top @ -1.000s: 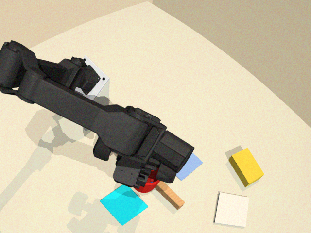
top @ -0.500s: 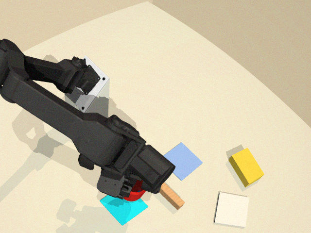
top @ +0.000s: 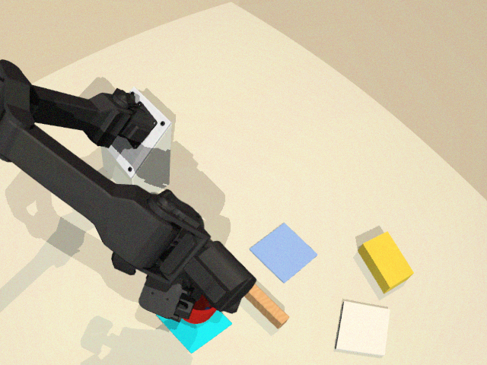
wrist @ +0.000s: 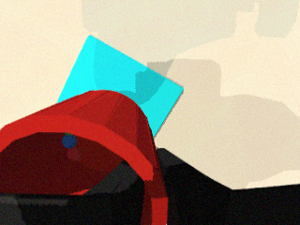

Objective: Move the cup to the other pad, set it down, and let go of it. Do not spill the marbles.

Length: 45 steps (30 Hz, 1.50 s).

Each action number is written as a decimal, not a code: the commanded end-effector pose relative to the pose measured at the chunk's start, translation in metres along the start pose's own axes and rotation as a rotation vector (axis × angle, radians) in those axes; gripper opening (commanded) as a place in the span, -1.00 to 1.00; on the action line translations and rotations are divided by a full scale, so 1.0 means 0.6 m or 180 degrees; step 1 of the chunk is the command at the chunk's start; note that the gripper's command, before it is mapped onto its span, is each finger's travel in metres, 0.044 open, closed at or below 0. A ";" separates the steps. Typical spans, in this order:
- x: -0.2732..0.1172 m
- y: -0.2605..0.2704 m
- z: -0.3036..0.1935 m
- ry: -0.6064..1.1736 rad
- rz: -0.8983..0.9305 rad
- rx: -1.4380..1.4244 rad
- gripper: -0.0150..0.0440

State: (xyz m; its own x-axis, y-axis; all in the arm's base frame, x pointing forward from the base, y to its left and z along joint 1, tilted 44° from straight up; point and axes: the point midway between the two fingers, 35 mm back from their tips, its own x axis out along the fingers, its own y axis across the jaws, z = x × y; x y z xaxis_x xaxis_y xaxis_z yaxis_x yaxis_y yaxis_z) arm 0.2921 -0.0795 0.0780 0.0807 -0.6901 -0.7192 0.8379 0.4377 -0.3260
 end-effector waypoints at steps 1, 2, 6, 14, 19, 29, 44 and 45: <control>0.011 -0.002 0.001 -0.0008 -0.0019 -0.0015 -0.49; 0.014 -0.002 0.001 -0.0008 -0.0019 -0.0015 -0.49; 0.023 -0.002 0.001 -0.0008 -0.0019 -0.0015 -0.49; 0.041 -0.002 0.001 -0.0009 -0.0019 -0.0015 -0.49; 0.053 -0.002 0.002 -0.0010 -0.0020 -0.0015 -0.49; 0.076 -0.004 0.002 -0.0014 -0.0022 -0.0015 -0.49; 0.077 -0.004 0.004 -0.0024 -0.0021 0.0001 -0.49; 0.077 -0.004 0.004 -0.0024 -0.0021 0.0001 -0.49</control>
State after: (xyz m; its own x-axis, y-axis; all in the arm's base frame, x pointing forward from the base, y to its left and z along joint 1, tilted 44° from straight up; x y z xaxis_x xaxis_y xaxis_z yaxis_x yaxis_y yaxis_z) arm 0.2949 -0.1141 0.0465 0.0786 -0.6975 -0.7123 0.8382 0.4331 -0.3316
